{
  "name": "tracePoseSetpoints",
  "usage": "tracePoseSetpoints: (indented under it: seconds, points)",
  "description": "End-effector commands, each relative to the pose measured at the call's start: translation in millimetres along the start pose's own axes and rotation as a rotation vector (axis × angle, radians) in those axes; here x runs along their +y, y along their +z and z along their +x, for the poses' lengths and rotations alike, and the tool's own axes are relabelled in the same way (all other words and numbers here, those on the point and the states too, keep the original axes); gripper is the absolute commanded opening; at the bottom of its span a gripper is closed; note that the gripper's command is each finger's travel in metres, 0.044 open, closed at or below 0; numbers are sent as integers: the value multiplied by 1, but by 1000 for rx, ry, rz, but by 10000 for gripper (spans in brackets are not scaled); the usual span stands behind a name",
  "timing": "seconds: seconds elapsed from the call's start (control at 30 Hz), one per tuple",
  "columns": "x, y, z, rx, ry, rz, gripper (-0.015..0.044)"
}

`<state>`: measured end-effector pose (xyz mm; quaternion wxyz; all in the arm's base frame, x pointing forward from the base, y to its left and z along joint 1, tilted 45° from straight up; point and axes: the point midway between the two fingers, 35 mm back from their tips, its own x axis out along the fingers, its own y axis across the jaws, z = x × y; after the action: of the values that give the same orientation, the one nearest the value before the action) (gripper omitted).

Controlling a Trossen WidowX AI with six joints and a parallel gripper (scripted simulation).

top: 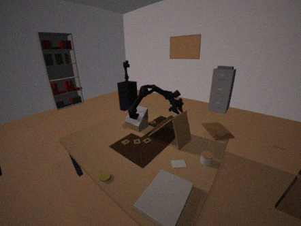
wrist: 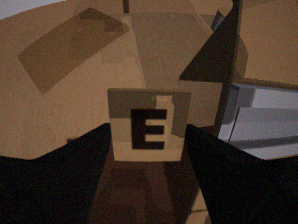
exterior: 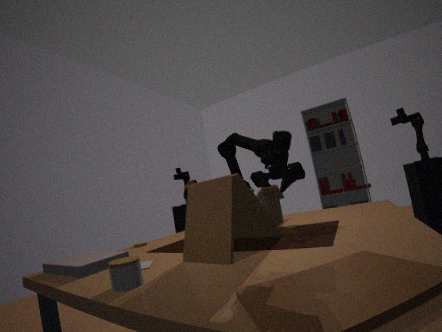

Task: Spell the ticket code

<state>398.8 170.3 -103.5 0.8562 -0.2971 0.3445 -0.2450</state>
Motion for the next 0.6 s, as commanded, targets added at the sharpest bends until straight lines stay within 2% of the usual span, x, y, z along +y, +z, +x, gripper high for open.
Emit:
tracePoseSetpoints:
  seconds: [0.0, 0.57]
  points:
    - [-4, -1, 0, 0, -2, -5, 0]
    - [-12, -1, 0, 0, -3, -5, 0]
